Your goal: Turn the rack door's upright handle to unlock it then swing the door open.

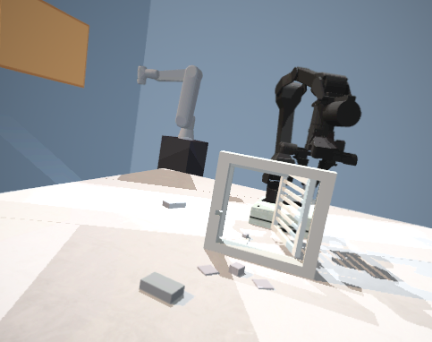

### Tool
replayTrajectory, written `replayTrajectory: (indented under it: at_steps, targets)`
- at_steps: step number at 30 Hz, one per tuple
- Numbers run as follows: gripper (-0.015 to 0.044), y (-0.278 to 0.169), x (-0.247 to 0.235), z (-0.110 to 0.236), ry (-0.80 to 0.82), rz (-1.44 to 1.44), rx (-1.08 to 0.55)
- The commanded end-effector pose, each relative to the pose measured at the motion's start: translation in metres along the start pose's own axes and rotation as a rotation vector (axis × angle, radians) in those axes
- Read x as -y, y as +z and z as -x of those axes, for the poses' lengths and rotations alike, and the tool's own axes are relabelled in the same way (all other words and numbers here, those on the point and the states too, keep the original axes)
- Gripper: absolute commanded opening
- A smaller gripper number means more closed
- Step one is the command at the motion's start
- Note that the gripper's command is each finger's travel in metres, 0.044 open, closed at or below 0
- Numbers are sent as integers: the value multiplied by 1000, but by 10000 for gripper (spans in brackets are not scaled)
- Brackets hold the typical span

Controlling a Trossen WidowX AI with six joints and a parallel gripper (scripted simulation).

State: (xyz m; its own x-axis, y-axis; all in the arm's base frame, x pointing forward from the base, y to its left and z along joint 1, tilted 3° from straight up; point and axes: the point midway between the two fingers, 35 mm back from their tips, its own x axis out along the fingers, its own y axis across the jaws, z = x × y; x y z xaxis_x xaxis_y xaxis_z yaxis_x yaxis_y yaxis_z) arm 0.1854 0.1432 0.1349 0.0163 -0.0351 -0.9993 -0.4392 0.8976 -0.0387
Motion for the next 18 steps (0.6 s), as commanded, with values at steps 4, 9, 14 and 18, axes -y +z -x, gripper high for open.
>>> replayTrajectory:
  at_steps: [4, 9, 14, 18]
  targets:
    - [25, 4, -13, 0, 3, -99, 0]
    - [25, 7, -23, 0, 4, -164, 0]
    - [25, 11, -33, 0, 5, -234, 0]
    - [25, 14, -42, 0, 6, -291, 0]
